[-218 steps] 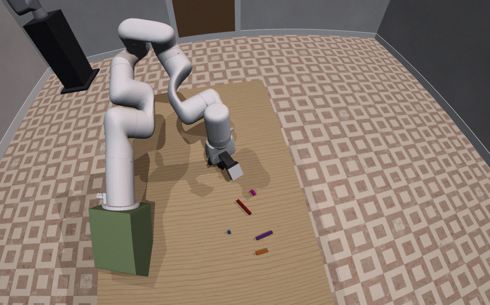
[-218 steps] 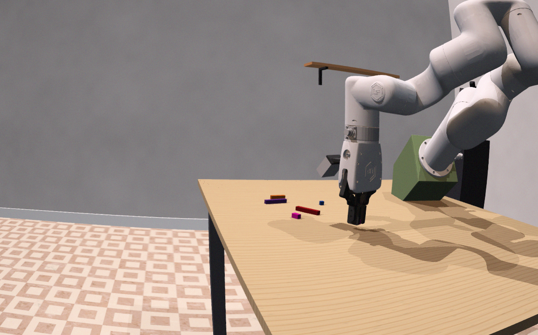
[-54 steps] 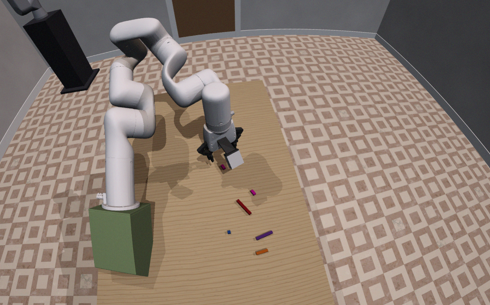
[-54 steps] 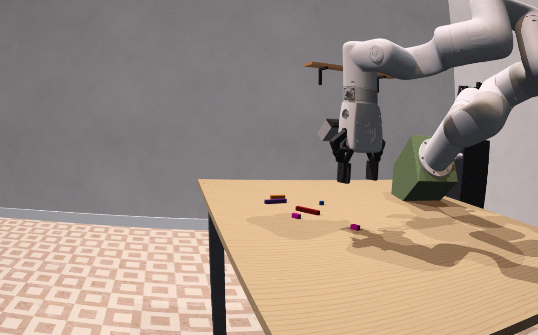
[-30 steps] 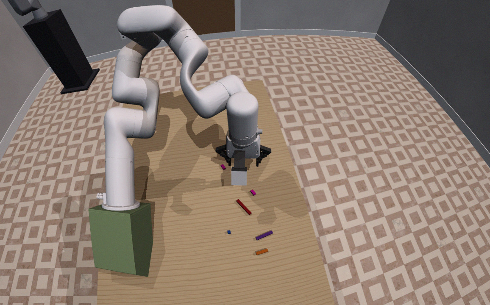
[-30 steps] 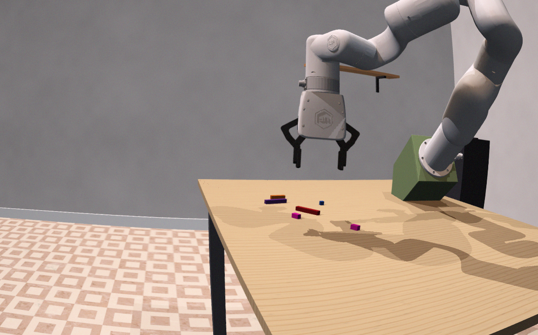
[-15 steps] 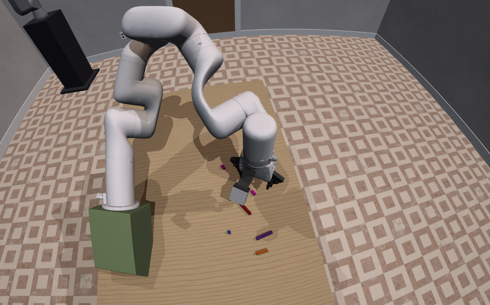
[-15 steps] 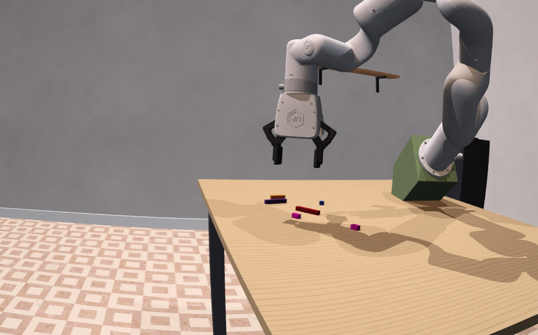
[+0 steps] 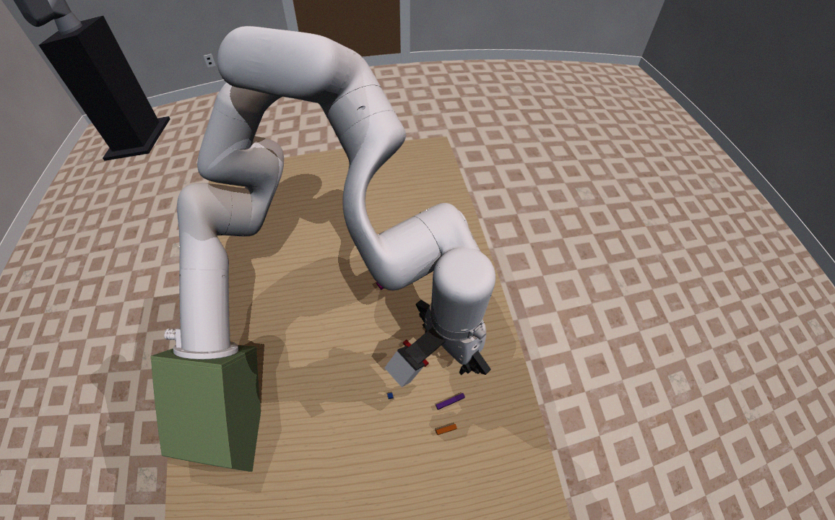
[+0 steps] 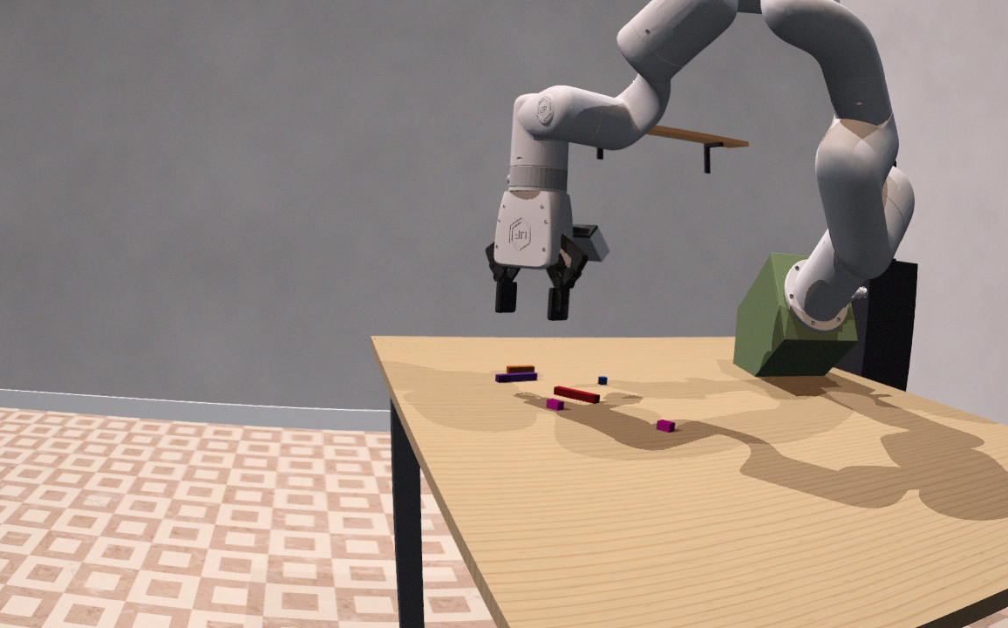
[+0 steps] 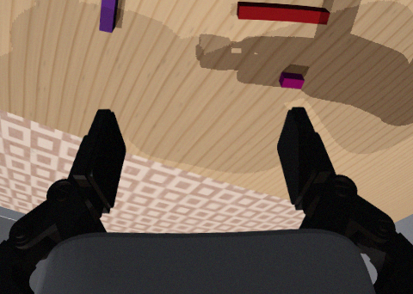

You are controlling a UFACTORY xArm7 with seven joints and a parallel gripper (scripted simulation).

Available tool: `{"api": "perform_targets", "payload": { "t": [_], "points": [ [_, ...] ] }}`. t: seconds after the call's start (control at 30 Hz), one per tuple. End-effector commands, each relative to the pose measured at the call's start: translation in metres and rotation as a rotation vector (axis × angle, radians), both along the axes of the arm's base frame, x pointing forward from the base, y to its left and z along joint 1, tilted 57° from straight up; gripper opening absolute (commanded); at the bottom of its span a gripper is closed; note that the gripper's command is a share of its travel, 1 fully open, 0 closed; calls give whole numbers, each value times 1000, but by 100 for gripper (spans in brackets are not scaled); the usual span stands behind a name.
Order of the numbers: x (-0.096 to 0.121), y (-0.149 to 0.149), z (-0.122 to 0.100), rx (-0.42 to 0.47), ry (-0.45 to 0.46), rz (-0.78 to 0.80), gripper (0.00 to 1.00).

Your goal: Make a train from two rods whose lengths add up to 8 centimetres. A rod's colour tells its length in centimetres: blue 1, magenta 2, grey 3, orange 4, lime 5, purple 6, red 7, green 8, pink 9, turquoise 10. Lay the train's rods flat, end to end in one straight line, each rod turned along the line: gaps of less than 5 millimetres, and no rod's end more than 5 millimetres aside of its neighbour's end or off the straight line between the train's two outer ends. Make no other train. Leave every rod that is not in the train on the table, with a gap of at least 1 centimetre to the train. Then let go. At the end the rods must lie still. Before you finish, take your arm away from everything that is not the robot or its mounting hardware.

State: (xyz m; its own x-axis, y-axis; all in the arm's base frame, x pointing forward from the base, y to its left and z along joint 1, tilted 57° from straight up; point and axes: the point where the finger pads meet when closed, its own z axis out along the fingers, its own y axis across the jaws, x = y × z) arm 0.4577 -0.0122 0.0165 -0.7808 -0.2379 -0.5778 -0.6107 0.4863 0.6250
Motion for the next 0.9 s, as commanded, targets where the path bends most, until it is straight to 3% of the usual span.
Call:
{"api": "perform_targets", "payload": {
  "t": [0.0,0.07,0.2,0.37,0.4,0.87],
  "points": [
    [7,-15,-38,8,148,-78,100],
    [7,-15,-38,8,148,-78,100],
    [7,-23,-67,9,255,-141,100],
    [6,-24,-73,9,275,-152,100],
    [6,-24,-73,9,275,-152,24],
    [6,-24,-73,9,275,-152,24]
  ]
}}
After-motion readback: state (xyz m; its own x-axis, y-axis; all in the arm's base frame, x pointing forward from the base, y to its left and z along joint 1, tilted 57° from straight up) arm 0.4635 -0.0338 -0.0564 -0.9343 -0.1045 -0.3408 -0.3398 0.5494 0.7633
